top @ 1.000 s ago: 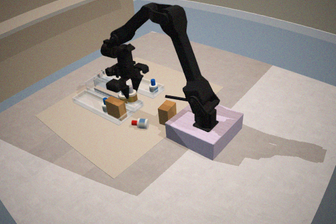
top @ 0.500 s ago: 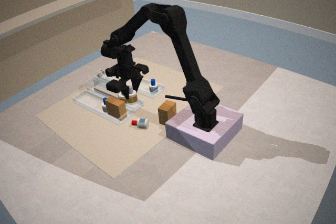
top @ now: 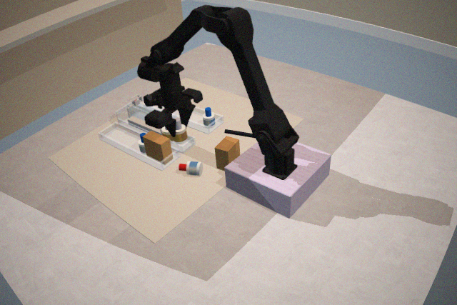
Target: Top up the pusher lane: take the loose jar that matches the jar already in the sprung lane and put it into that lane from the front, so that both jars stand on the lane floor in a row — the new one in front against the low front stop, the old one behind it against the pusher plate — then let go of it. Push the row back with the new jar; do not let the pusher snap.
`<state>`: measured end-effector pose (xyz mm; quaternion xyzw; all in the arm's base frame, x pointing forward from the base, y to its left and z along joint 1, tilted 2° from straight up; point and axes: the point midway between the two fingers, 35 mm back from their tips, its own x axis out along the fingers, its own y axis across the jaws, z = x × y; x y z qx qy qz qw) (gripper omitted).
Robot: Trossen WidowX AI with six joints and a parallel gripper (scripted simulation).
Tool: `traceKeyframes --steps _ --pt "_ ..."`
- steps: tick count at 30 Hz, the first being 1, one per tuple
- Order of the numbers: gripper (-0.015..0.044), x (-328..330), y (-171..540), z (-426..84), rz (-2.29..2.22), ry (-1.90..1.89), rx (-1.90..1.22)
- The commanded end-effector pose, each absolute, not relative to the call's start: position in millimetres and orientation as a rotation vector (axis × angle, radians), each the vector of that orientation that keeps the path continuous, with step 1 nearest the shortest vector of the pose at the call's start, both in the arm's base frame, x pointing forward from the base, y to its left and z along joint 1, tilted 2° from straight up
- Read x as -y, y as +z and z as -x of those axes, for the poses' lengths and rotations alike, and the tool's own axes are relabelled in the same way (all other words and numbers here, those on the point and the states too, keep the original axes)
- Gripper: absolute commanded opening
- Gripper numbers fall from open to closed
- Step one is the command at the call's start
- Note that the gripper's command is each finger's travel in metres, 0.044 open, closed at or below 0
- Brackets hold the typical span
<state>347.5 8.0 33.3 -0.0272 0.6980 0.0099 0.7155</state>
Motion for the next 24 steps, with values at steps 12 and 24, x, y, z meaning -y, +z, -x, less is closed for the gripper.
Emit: traceKeyframes --steps 12,24 --pt "0.0 -7.6 29.2 -355.0 0.059 0.018 -1.513" --pt "0.0 -7.5 24.9 -354.5 0.059 0.018 -1.513"
